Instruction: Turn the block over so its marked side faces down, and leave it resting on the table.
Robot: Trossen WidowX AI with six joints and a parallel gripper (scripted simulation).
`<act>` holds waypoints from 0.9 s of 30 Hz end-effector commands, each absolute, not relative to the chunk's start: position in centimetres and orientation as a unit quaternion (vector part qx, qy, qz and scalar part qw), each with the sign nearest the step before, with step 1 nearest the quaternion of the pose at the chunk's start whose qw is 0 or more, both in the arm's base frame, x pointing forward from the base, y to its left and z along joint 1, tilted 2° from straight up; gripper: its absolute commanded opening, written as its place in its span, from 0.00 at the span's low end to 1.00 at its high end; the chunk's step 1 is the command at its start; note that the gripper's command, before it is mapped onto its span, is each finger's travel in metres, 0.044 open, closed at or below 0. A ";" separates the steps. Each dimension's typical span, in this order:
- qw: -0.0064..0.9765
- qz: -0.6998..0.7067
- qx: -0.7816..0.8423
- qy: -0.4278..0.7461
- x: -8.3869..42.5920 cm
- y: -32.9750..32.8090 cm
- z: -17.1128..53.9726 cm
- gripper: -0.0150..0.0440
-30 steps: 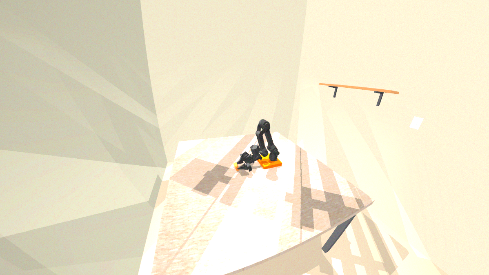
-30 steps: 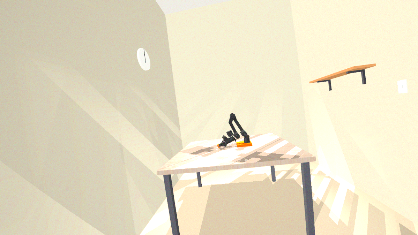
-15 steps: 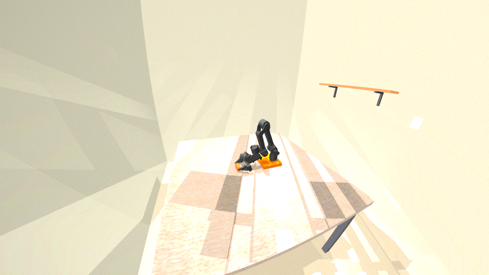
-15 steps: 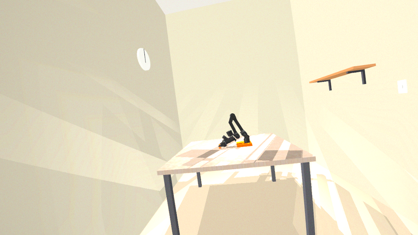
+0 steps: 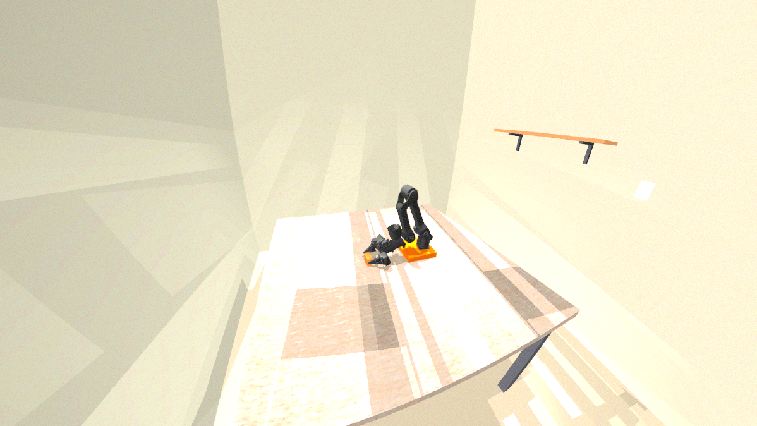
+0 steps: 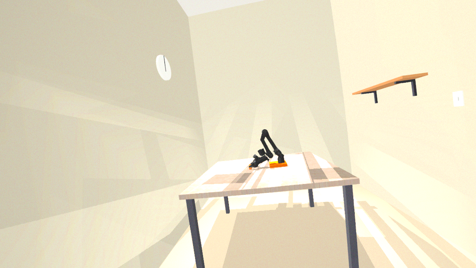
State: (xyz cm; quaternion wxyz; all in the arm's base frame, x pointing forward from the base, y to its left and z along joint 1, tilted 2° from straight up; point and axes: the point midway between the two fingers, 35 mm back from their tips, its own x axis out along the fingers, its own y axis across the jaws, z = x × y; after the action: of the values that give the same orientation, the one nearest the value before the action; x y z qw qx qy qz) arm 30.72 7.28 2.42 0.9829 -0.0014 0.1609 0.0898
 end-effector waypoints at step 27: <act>0.938 0.088 -0.021 0.334 33.6 7.9 6.1 1.00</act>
State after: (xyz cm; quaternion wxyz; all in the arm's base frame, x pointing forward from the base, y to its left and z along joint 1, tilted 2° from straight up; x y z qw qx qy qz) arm 32.19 7.45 1.07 0.9603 -0.0191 0.2657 0.0823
